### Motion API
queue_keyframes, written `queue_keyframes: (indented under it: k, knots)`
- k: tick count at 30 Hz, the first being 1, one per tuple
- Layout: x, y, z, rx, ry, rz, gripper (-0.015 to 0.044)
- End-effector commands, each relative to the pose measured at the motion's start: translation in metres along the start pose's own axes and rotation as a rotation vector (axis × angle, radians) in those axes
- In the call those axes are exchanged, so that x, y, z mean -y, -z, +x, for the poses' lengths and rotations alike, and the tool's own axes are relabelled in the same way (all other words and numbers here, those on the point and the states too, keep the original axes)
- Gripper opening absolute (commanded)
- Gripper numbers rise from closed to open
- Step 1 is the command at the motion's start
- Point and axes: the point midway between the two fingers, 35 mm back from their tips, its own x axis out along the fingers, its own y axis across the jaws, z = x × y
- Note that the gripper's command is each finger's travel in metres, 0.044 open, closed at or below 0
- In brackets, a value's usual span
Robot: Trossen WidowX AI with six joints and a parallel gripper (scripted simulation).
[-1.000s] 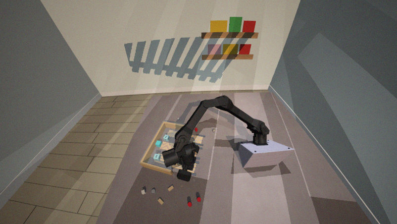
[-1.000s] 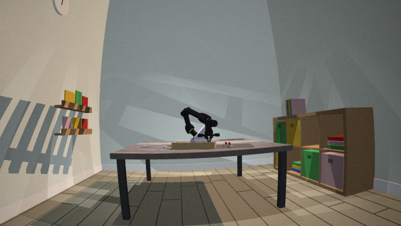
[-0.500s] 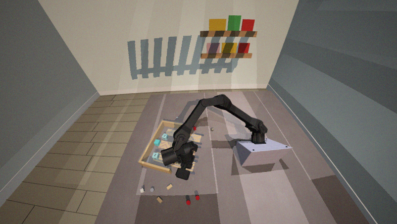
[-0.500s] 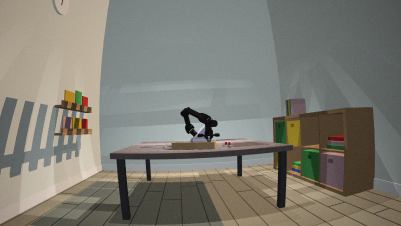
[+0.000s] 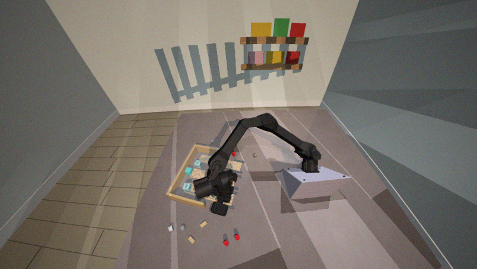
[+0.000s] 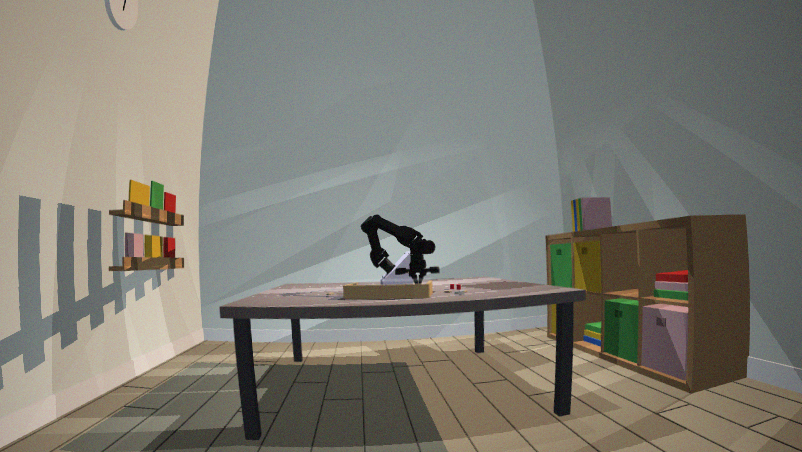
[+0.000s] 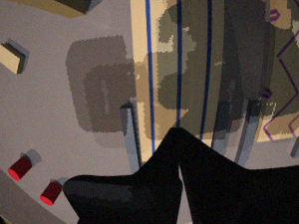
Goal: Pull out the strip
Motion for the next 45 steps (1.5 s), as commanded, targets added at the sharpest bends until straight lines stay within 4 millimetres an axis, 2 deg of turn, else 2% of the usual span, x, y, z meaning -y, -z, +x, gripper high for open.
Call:
queue_keyframes:
  k: [1,18,45]
  knots:
    - [0.001,0.000,0.002,0.002,0.005,-0.006,0.0000]
    - [0.001,0.001,0.004,0.002,0.005,-0.006,0.0000]
    - [0.001,0.042,0.005,0.000,0.005,-0.007,0.0000]
